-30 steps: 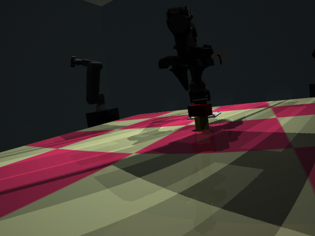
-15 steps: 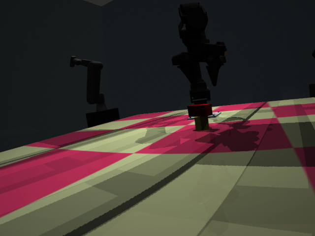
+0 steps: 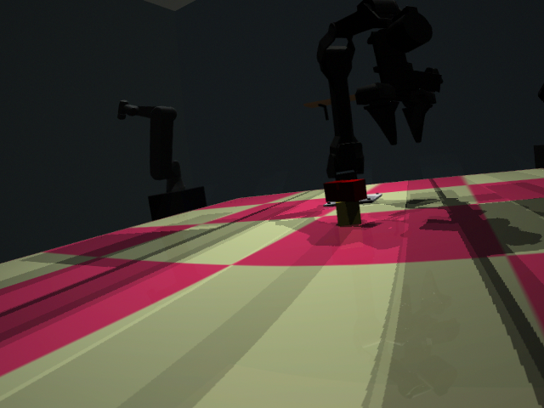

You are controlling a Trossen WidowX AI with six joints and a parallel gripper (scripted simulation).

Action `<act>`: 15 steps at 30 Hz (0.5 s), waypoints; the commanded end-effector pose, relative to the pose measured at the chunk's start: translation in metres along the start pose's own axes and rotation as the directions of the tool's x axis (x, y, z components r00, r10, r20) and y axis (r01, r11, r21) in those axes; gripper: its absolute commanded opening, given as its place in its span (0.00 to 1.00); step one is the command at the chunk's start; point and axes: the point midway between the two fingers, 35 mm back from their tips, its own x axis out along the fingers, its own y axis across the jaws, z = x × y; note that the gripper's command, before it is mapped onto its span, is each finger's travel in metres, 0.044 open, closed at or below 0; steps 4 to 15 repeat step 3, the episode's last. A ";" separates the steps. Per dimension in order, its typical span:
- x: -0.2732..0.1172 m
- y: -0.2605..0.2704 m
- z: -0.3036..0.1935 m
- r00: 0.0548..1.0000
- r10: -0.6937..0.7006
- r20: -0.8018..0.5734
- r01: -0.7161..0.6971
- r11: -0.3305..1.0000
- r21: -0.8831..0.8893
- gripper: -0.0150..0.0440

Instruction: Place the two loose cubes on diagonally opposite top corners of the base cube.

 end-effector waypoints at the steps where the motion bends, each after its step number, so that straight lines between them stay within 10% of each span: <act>1: -0.002 0.000 0.001 1.000 -0.002 0.003 0.002 1.000 0.005 0.93; 15: -0.002 0.000 0.001 1.000 -0.002 0.003 0.002 1.000 0.005 0.93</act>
